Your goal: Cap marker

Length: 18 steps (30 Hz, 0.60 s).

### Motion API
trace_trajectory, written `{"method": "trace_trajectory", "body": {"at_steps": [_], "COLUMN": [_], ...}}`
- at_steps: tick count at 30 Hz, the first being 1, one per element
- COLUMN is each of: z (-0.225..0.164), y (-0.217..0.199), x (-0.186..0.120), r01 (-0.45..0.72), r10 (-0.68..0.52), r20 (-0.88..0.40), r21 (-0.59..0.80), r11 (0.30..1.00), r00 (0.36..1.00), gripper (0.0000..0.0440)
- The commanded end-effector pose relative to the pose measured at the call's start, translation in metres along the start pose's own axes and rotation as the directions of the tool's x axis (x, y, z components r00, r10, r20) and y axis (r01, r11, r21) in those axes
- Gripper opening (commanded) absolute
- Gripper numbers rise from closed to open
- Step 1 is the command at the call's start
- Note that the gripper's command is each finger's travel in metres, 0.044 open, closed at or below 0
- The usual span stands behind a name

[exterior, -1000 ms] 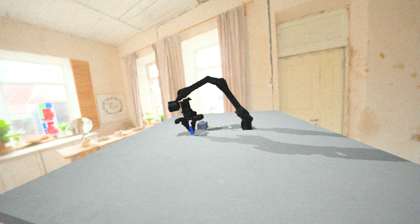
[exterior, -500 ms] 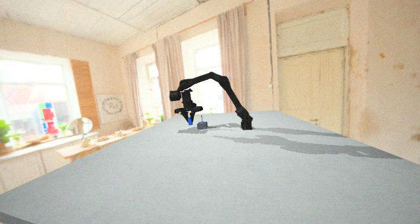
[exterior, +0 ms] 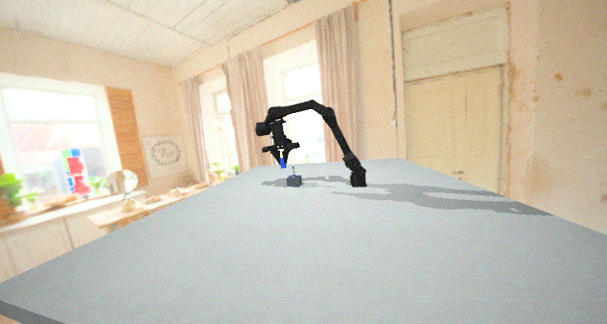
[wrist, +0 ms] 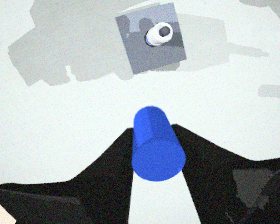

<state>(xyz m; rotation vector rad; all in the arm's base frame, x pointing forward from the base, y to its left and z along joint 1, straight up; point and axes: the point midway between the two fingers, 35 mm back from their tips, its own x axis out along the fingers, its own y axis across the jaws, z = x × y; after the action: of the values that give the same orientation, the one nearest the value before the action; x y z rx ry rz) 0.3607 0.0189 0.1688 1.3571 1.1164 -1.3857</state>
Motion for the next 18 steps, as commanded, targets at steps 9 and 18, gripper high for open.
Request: {"method": "trace_trajectory", "body": {"at_steps": [9,18], "z": [0.055,0.066], "y": [-0.011,-0.016], "x": [-0.014,-0.009], "r01": [0.029,0.048], "r10": [-0.028,-0.046], "r20": [-0.004,-0.013], "r21": [0.082,0.111], "r11": [0.996,0.993], "r00": [1.000,0.999], "gripper": [0.0034,0.0013]}}
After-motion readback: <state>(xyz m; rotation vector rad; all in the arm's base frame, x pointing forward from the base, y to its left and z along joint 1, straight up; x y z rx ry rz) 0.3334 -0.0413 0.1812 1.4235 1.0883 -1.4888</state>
